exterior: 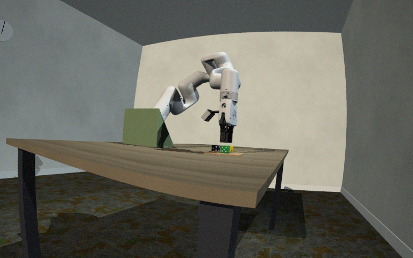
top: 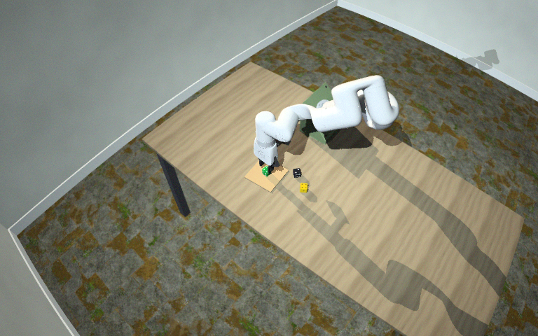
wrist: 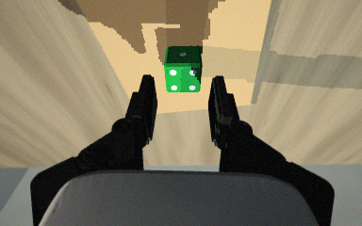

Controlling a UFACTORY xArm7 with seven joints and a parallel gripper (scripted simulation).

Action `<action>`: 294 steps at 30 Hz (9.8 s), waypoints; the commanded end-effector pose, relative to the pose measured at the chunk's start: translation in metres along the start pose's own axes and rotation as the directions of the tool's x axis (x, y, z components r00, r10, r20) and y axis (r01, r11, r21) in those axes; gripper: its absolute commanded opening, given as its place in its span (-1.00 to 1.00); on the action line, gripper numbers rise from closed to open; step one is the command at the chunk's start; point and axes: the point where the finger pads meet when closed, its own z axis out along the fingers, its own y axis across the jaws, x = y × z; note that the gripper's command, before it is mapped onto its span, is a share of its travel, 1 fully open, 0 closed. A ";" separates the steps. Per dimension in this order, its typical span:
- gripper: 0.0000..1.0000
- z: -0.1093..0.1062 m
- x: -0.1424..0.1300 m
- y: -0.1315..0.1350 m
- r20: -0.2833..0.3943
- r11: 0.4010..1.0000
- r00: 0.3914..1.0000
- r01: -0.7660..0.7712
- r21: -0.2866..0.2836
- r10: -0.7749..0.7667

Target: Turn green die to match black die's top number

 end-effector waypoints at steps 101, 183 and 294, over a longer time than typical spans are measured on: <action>-0.05 -0.048 0.000 0.001 -0.003 -0.020 -0.020 1.000 0.006 -1.000; -0.05 0.003 0.000 0.000 -0.003 -0.020 -0.020 1.000 0.006 -1.000; -0.05 -0.026 -0.001 -0.001 -0.003 -0.020 -0.020 1.000 0.006 -1.000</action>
